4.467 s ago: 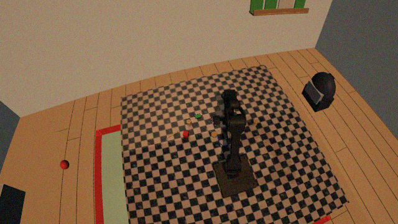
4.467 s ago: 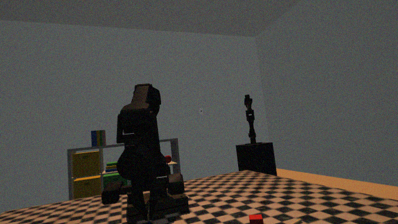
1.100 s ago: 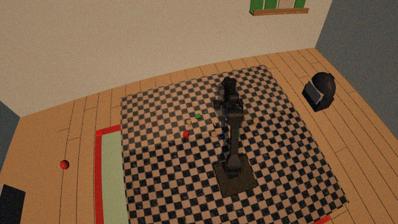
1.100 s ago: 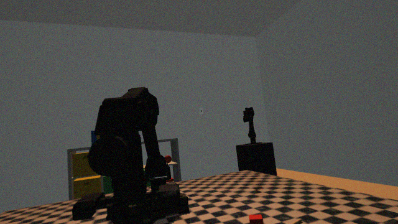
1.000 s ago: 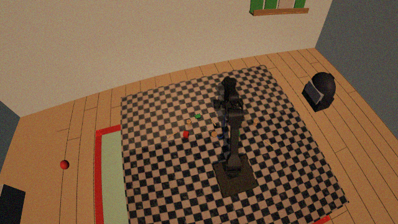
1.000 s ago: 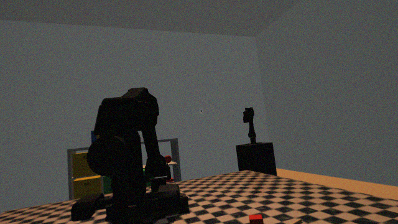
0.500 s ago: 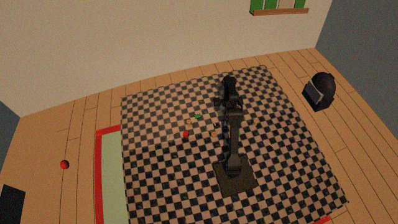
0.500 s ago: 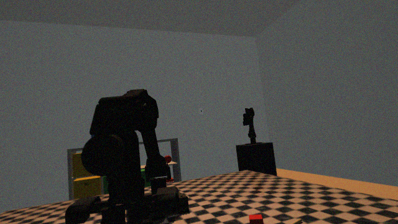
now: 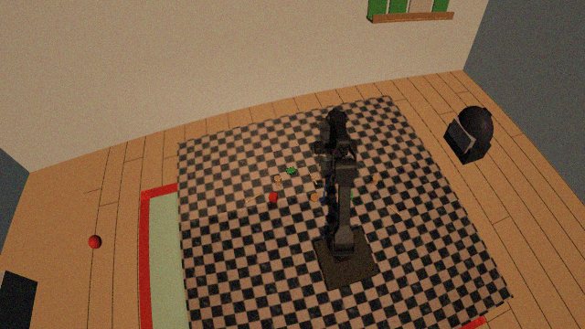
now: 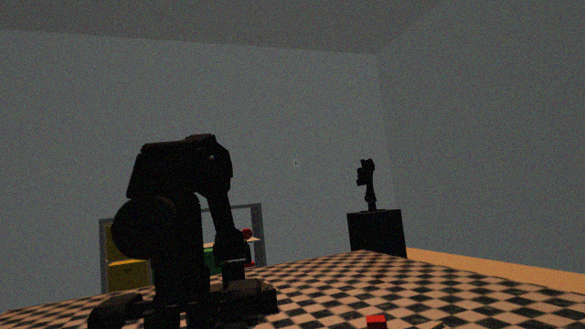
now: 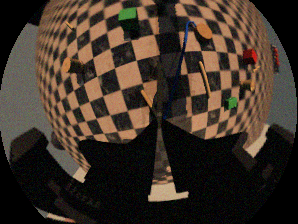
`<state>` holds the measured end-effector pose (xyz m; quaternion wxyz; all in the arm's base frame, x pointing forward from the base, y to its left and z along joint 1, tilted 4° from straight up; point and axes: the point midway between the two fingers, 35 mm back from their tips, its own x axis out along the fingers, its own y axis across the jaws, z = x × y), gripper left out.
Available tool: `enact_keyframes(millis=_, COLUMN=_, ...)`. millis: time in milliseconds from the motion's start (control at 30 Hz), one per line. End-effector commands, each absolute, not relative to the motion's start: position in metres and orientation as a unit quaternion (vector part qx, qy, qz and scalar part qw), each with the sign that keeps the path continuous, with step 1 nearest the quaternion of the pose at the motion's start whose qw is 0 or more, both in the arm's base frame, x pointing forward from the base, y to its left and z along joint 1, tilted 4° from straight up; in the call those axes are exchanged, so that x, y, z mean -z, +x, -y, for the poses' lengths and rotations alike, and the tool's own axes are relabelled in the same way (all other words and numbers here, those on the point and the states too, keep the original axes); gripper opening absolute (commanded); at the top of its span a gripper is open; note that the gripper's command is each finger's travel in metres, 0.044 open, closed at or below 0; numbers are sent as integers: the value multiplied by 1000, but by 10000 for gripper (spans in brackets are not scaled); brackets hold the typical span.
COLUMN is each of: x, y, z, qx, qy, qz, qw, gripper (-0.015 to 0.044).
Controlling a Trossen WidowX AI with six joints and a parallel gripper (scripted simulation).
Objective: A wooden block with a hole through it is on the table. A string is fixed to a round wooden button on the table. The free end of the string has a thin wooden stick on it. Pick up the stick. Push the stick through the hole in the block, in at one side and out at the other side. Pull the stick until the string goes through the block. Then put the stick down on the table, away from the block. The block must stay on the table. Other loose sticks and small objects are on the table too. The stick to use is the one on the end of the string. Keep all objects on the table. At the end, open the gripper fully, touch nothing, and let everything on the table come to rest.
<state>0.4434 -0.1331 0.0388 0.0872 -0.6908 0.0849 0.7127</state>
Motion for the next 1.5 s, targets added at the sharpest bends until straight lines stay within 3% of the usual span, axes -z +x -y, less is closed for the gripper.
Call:
enact_keyframes(millis=0, x=-40, y=450, z=136, qx=-704, qy=-699, qz=-86, qw=86, gripper=0)
enact_keyframes(millis=1467, x=-18, y=437, z=159, qx=-699, qy=-705, qz=-88, qw=85, gripper=0)
